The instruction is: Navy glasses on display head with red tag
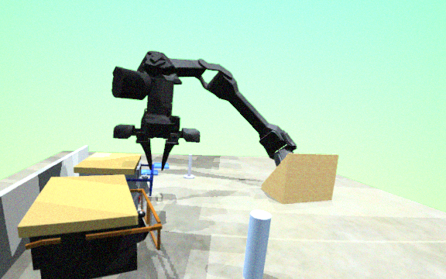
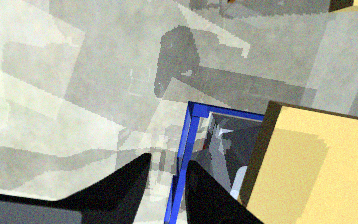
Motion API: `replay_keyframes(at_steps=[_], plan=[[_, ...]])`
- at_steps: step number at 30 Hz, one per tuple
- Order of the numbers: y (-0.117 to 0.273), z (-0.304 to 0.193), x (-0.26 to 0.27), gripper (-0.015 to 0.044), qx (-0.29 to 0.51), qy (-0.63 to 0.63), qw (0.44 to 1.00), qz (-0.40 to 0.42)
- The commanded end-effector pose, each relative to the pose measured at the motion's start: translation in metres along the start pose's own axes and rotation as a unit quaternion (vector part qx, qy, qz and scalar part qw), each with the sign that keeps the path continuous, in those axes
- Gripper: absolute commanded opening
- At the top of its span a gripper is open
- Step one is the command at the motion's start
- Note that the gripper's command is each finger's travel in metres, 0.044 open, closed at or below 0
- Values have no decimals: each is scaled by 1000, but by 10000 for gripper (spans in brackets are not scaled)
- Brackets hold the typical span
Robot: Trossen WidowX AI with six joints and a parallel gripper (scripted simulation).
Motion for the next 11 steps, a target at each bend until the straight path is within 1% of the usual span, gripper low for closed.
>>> replay_keyframes(at_steps=[1, 11], plan=[[6, 6, 19, 107, -2, 2, 1000, 0], [17, 12, 45, 107, -3, 2, 1000, 1]])
Point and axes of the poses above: the point midway between the two fingers, 35 mm back from their tips, its own y axis back along the fingers, its own x axis across the jaws, z = x × y, the point moved 6 cm from there along y, back along the fingers, and after that the axes turned 13 degrees about y, right-handed, at the moved point
